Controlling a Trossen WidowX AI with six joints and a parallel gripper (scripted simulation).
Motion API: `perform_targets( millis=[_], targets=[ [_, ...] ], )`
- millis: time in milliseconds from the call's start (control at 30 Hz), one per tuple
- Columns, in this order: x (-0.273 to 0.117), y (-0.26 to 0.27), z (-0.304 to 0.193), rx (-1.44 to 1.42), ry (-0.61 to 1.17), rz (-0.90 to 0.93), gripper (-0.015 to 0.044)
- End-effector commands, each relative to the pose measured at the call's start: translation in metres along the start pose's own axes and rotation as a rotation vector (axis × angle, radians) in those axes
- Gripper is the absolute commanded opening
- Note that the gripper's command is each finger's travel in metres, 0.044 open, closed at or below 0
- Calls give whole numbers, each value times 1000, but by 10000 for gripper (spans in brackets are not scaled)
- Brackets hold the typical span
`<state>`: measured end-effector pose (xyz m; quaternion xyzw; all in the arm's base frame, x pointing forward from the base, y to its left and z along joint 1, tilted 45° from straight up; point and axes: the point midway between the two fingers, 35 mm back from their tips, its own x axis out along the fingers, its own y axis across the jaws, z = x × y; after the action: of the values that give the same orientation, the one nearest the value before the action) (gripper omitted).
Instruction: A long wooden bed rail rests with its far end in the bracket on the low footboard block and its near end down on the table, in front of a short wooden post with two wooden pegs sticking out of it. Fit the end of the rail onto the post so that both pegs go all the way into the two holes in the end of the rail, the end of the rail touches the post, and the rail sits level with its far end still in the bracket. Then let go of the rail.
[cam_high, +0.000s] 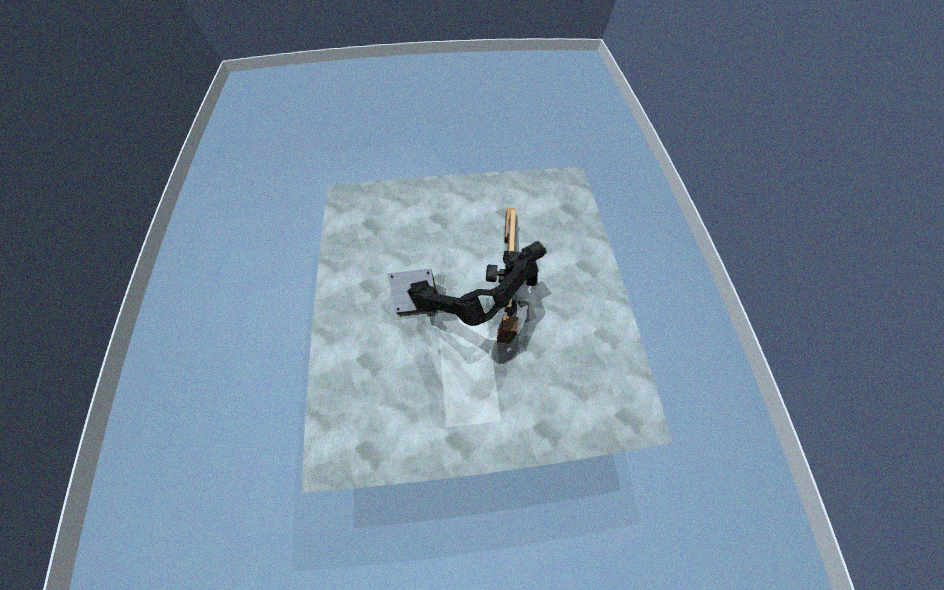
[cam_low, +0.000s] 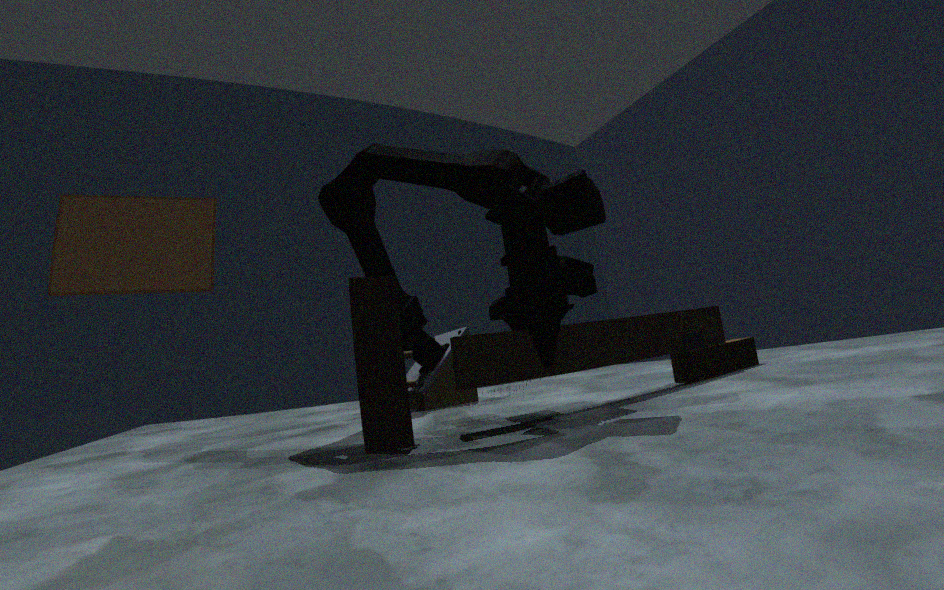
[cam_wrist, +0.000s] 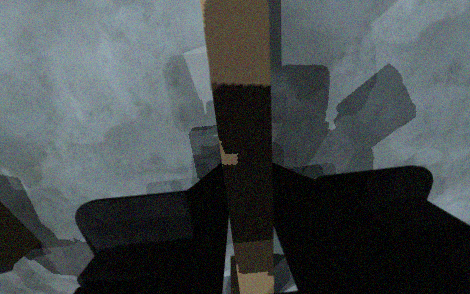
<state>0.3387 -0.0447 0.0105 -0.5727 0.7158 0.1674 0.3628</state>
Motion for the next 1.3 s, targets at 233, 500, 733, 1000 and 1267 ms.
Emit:
perform_targets(
  millis=[233, 500, 733, 1000, 1267],
  targets=[
    [-3, 0, 3, -2, -7, -4, 0],
    [-2, 0, 3, -2, -7, -4, 0],
    [-1, 0, 2, -2, -7, -4, 0],
    [-1, 0, 0, -2, -6, -4, 0],
    [-1, 0, 1, -2, -7, -4, 0]
  ],
)
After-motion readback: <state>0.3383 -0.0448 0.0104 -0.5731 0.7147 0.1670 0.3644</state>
